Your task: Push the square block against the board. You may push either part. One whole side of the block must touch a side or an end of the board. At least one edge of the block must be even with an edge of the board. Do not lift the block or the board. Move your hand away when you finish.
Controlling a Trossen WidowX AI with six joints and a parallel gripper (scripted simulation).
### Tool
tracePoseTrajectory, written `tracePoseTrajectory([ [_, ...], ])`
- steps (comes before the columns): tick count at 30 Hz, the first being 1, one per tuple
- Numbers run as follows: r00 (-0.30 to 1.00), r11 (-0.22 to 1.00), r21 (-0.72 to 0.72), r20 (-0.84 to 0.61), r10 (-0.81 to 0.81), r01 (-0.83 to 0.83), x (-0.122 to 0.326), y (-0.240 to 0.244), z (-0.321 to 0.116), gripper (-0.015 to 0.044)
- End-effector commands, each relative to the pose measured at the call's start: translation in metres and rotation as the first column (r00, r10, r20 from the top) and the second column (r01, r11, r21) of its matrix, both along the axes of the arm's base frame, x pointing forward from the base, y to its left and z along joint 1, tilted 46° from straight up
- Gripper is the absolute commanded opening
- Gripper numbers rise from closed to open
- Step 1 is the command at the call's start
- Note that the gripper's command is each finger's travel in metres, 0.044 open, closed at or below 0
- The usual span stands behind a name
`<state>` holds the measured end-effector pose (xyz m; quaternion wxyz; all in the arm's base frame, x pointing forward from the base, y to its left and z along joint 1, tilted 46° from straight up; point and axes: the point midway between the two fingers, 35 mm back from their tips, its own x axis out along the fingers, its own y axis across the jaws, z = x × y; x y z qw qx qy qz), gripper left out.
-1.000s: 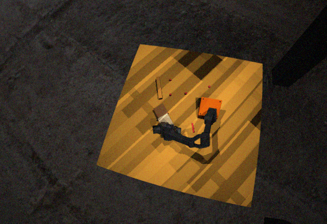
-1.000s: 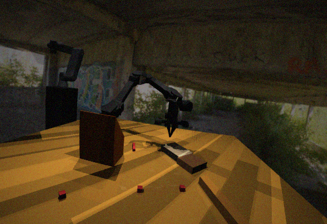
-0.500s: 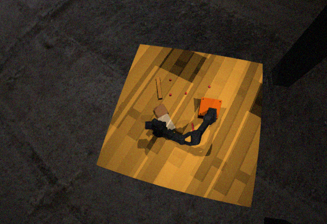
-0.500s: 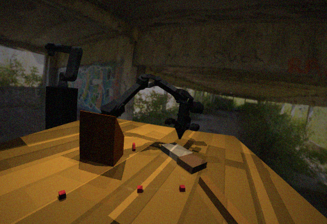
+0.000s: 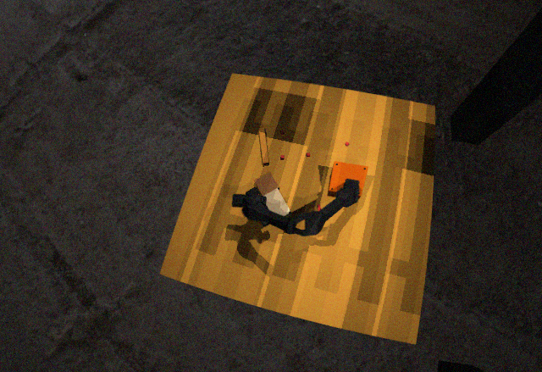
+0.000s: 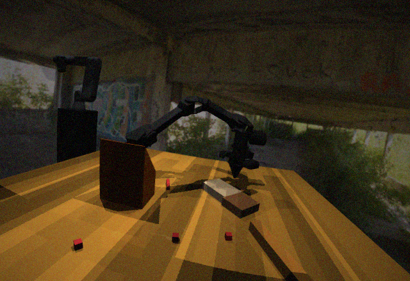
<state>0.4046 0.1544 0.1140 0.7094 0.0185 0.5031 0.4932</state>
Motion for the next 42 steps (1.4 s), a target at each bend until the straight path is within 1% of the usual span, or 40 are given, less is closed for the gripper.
tracePoseTrajectory([
  [1, 1.0, 1.0, 0.005, -0.013, -0.016, 0.016, 0.003, 0.002, 0.0, 0.0],
  [4, 1.0, 1.0, 0.007, -0.013, -0.016, 0.016, 0.004, 0.031, -0.028, 0.0],
  [6, 1.0, 1.0, 0.008, -0.013, -0.016, 0.016, 0.003, 0.04, -0.036, 0.0],
  [14, 1.0, 1.0, 0.008, -0.013, -0.016, 0.016, 0.002, 0.039, -0.037, 0.0],
  [35, 1.0, 1.0, 0.007, -0.015, -0.016, 0.016, -0.022, 0.025, -0.053, 0.0],
  [42, 1.0, 1.0, 0.007, -0.014, -0.016, 0.016, -0.016, 0.028, -0.049, 0.0],
])
